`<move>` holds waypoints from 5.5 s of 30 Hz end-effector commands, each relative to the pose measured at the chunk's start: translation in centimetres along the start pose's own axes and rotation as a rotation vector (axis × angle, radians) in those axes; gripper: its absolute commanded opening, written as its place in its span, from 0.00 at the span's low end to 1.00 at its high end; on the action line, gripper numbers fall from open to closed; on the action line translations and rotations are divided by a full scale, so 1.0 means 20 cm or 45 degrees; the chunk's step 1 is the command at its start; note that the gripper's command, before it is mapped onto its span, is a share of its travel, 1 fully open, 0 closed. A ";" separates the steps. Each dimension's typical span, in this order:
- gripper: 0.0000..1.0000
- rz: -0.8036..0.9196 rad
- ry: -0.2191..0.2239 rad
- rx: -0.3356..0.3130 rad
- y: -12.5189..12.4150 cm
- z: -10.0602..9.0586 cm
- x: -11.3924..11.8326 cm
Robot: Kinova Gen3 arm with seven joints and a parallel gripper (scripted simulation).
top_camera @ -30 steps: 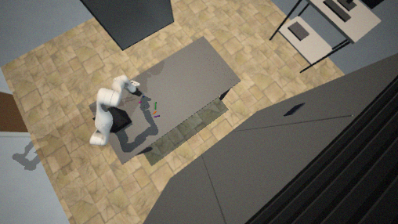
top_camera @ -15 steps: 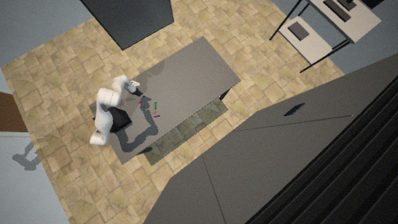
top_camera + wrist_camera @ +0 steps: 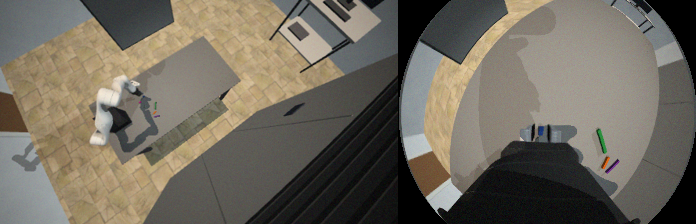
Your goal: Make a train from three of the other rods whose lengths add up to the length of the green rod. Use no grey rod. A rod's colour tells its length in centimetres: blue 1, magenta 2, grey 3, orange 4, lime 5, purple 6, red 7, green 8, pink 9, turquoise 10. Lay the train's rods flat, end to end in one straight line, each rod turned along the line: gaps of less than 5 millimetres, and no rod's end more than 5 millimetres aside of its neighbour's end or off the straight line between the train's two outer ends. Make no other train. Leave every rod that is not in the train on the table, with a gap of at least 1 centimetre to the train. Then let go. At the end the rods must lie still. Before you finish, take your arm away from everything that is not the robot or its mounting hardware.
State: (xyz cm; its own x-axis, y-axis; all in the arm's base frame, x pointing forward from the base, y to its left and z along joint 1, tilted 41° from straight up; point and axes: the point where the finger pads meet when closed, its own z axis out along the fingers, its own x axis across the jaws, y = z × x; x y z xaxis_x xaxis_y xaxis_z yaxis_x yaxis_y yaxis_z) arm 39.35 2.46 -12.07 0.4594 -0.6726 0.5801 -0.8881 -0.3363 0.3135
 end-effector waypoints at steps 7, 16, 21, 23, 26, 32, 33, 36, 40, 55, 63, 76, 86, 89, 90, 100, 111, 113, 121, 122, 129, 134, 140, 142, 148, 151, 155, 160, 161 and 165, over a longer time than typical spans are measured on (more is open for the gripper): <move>0.54 0.012 -0.005 0.004 0.00 0.00 0.00; 0.54 0.012 -0.005 0.004 0.00 0.02 0.00; 0.54 0.012 -0.005 0.004 0.00 0.05 0.00; 0.54 0.012 -0.005 0.004 0.00 0.06 0.00; 0.54 0.012 -0.004 0.004 0.00 0.08 0.00; 0.54 0.012 -0.004 0.004 0.00 0.13 0.00; 0.54 0.012 -0.004 0.004 0.00 0.13 0.00; 0.54 0.012 -0.004 0.004 0.00 0.15 0.00; 0.54 0.012 -0.004 0.004 0.00 0.18 0.00; 0.54 0.012 -0.004 0.005 0.00 0.24 0.00; 0.54 0.012 -0.004 0.005 0.00 0.25 0.00; 0.54 0.012 -0.004 0.005 0.00 0.25 0.00; 0.54 0.012 -0.004 0.005 0.00 0.25 0.00; 0.54 0.012 -0.004 0.005 0.00 0.25 0.00; 0.54 0.012 -0.004 0.005 0.00 0.25 0.00; 0.54 0.012 -0.004 0.005 0.00 0.25 0.00; 0.54 0.013 -0.004 0.006 -0.01 0.25 0.00; 0.54 0.013 -0.005 0.007 -0.01 0.25 0.00; 0.54 0.013 -0.005 0.007 -0.01 0.25 0.00; 0.54 0.013 -0.005 0.007 -0.01 0.25 0.00; 0.54 0.013 -0.005 0.007 -0.01 0.25 0.00; 0.54 0.013 -0.005 0.007 -0.01 0.25 0.00; 0.54 0.013 -0.005 0.007 -0.01 0.25 0.00; 0.54 0.013 -0.005 0.007 -0.01 0.25 0.00; 0.54 0.013 -0.005 0.007 -0.01 0.25 0.00; 0.54 0.013 -0.005 0.007 -0.01 0.25 0.00; 0.54 0.013 -0.005 0.007 -0.01 0.25 0.00; 0.54 0.014 -0.005 0.009 -0.02 0.25 0.00; 0.54 0.014 -0.005 0.009 -0.02 0.25 0.00; 0.54 0.014 -0.005 0.009 -0.02 0.25 0.01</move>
State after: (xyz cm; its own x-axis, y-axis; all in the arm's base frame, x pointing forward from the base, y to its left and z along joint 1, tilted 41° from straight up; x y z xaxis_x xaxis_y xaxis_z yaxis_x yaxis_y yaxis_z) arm 39.33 -0.81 -15.90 0.4519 -0.6780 0.5798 -0.8919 -0.3317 0.3073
